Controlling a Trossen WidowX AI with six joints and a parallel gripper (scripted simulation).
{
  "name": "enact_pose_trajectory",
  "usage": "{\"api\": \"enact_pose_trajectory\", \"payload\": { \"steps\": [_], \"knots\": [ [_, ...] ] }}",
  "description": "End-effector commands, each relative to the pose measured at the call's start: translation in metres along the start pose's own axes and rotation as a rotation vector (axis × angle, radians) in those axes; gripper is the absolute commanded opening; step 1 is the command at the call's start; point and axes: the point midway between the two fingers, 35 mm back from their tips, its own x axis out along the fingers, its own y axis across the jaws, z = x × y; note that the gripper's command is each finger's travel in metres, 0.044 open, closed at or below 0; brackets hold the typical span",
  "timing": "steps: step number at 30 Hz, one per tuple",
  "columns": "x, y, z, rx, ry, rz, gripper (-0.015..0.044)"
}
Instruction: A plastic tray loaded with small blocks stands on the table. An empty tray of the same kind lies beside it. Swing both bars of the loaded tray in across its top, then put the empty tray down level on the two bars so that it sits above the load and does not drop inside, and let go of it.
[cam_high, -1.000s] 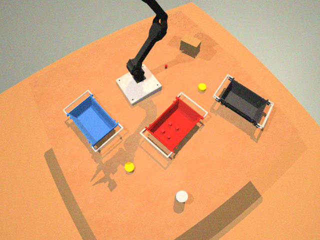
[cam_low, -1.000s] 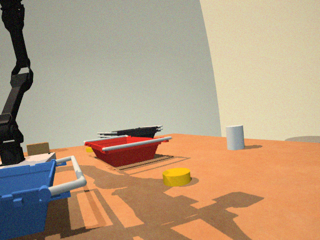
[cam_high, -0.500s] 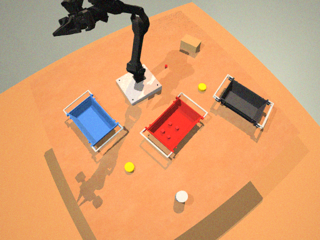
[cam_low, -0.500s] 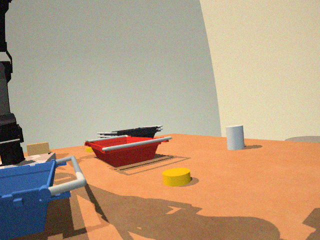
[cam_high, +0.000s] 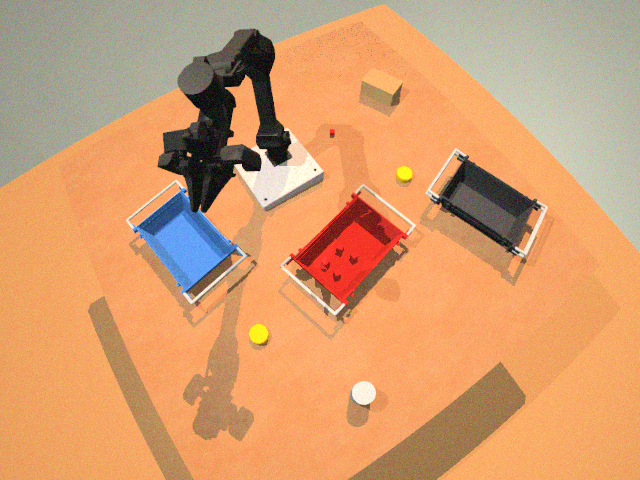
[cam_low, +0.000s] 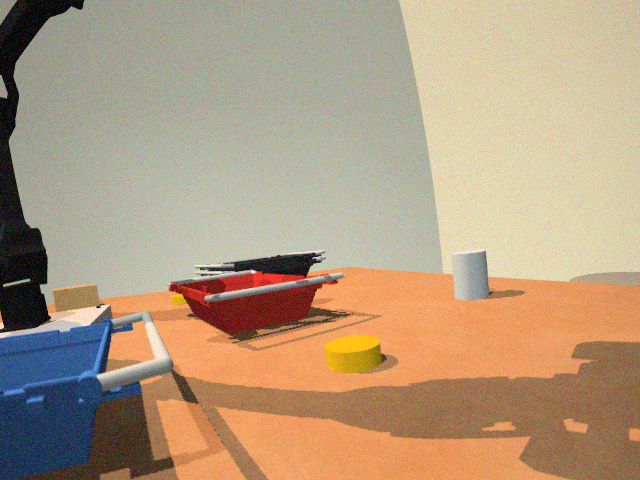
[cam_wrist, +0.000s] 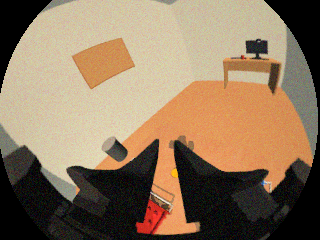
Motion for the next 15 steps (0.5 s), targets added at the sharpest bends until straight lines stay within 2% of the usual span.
{"api": "enact_pose_trajectory", "payload": {
  "steps": [1,8,15],
  "knots": [
    [0.025,0.035,-0.054,-0.068,0.177,0.068,0.0084],
    [0.036,0.101,-0.147,-0.225,0.440,0.220,0.0084],
    [0.020,0.152,-0.254,-0.414,0.717,0.310,0.0084]
  ]
}}
